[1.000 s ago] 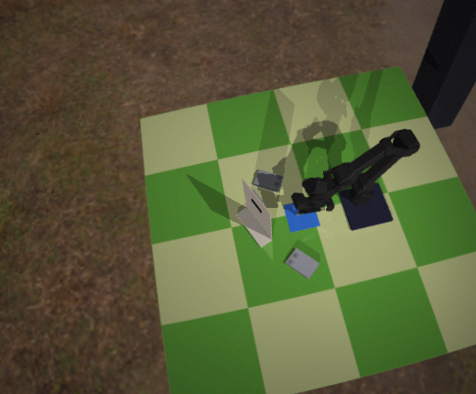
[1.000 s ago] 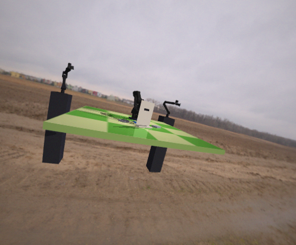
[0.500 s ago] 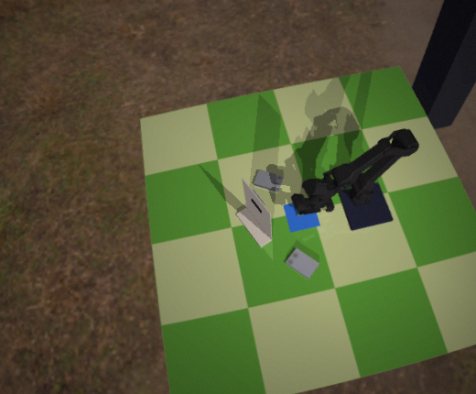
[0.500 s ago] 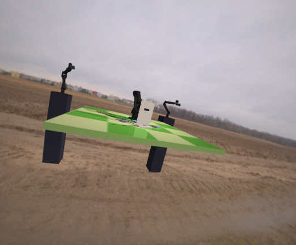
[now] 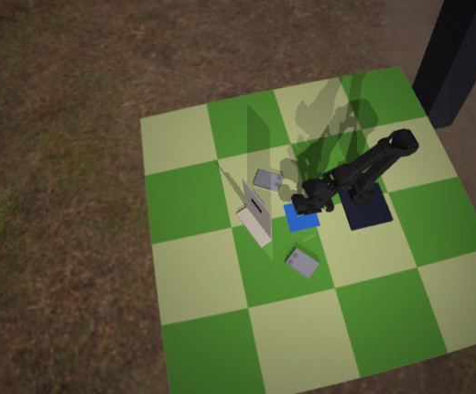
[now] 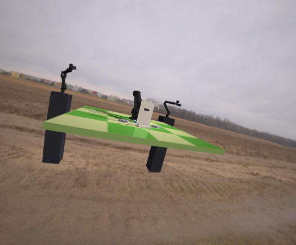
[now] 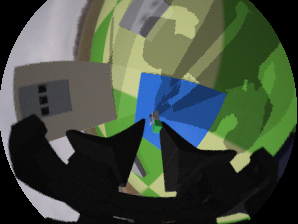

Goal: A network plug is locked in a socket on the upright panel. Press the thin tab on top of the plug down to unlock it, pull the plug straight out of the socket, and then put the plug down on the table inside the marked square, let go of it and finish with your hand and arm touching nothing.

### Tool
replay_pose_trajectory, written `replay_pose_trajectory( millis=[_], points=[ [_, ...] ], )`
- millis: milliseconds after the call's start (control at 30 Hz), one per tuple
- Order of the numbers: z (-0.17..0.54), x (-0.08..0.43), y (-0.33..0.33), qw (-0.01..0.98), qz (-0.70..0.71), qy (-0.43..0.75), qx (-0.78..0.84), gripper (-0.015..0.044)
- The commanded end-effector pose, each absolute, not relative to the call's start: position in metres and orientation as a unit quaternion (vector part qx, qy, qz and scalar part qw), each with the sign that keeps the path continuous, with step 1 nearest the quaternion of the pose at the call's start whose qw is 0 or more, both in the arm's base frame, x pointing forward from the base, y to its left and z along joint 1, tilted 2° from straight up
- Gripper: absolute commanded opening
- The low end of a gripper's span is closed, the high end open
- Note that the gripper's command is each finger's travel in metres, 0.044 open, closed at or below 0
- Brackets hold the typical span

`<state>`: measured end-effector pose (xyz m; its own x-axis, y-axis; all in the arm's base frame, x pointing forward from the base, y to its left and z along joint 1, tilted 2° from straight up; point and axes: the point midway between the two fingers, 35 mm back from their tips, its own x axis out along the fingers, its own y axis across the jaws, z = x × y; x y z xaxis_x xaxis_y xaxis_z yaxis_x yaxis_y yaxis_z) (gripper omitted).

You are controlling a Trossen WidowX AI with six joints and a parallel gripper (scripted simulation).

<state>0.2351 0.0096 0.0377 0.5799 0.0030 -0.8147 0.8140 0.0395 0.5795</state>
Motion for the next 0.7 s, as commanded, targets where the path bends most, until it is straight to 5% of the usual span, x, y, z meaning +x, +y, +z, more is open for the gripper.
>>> replay_pose_trajectory(
  millis=[0, 667],
  points=[
    [0.038, 0.235, 0.010, 0.640, -0.317, 0.331, 0.616, 0.0156],
    [0.050, 0.228, 0.009, 0.640, -0.318, 0.332, 0.616, 0.0156]
  ],
)
